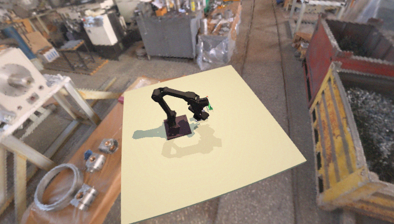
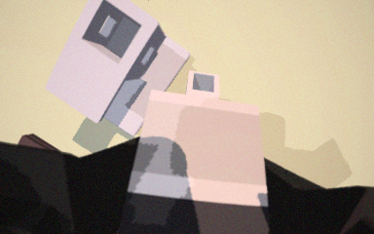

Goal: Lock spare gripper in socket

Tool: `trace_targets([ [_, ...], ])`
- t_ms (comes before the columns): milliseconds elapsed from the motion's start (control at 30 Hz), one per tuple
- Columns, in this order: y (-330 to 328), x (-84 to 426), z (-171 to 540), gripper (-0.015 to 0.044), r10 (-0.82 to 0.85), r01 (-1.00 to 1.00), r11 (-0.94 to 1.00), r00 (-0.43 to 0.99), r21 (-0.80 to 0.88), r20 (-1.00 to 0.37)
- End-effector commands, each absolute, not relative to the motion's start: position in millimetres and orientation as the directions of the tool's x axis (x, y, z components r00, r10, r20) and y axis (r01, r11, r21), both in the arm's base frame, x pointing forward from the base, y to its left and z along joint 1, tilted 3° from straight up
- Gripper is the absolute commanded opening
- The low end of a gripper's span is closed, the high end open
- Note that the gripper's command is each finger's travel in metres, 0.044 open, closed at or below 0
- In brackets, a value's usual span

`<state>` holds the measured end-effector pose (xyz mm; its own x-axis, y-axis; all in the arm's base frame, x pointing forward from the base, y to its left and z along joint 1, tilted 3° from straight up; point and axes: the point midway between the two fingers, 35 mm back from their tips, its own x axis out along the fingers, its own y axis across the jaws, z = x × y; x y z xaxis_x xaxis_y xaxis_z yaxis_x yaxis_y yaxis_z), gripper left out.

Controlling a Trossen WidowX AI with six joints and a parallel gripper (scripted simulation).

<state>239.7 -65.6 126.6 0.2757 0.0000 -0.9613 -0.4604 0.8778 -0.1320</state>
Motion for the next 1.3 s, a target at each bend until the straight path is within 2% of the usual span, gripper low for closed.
trace_targets([
  [0,-62,242,131,0.0,-0.03,-0.491,0.857,0.252,-0.155,-0.967],
  [567,-44,240,137,0.0,-0.171,-0.643,0.736,0.127,-0.212,-0.977],
  [1267,-22,248,162,0.0,-0.374,-0.762,0.558,0.122,-0.328,-0.919],
])
